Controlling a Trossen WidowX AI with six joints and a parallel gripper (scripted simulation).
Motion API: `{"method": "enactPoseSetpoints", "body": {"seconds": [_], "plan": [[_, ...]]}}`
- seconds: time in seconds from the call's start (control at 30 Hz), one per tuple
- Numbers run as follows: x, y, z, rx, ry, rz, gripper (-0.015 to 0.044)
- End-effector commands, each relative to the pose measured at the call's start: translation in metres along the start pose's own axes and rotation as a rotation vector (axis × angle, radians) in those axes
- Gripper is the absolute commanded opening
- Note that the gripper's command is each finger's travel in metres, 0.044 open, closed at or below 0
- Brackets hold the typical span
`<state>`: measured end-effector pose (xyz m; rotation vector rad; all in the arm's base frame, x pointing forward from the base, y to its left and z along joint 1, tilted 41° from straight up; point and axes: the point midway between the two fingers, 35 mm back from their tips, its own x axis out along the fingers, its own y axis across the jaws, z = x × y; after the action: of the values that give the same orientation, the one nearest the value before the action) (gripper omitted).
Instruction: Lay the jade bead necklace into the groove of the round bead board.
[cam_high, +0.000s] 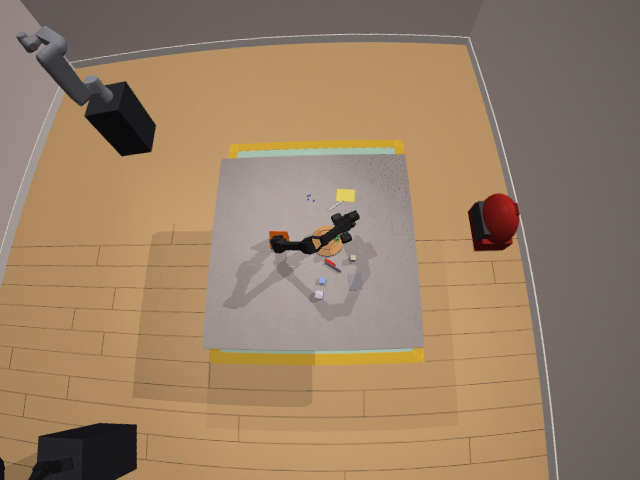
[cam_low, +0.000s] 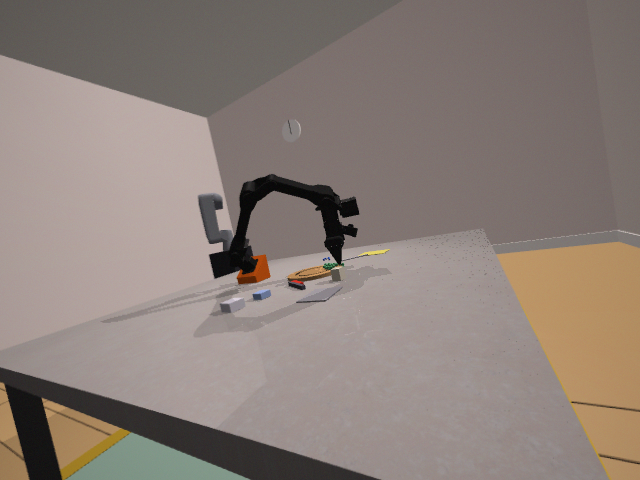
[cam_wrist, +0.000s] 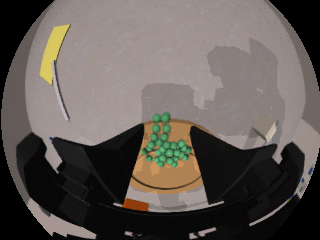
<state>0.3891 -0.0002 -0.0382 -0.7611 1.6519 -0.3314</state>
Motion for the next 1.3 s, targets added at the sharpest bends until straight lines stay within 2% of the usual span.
{"method": "enactPoseSetpoints", "body": {"seconds": [0.0,0.13,0.47,1.27], "plan": [[0.0069,0.0008,-0.0023,-0.01,0.005,-0.005,0.025],[0.0079,0.0008,-0.0024,-0.01,0.005,-0.005,0.025],[0.0061,-0.0005,-0.0009,0.0,0.003,-0.001,0.0],[0.0061,-0.0005,-0.0009,0.0,0.003,-0.001,0.0]]}}
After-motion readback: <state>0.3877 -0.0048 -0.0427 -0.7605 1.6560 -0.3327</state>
